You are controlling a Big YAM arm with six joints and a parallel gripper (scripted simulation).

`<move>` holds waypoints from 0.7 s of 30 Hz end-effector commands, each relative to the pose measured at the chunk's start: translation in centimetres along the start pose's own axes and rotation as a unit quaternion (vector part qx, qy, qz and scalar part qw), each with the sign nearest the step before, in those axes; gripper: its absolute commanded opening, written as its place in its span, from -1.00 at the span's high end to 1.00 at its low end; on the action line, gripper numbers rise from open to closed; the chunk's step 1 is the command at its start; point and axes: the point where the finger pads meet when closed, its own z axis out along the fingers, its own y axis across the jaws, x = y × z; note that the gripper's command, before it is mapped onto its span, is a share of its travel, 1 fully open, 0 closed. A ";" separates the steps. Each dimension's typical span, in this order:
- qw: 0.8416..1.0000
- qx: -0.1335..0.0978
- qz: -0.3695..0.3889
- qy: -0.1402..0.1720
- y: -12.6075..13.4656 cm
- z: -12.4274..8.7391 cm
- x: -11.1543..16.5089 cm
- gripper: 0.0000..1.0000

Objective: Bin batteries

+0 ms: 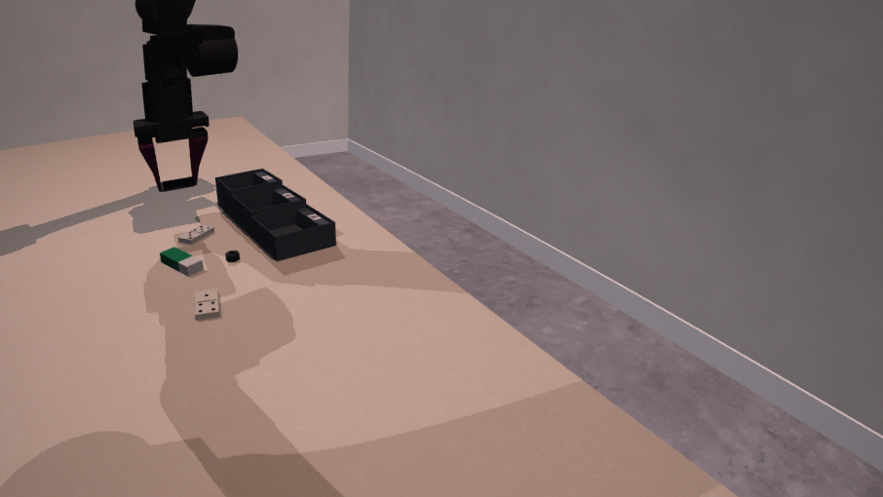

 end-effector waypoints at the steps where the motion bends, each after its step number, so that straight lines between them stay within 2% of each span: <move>1: 1.000 -0.001 -0.001 -0.005 0.6 -1.1 -0.6 0.06; 2: 1.000 -0.002 -0.001 -0.002 0.4 -0.5 -0.1 0.06; 4: 1.000 -0.001 0.000 -0.005 0.6 -1.1 -0.5 0.06; 21: 1.000 -0.001 0.000 -0.004 0.6 -1.1 -0.4 0.06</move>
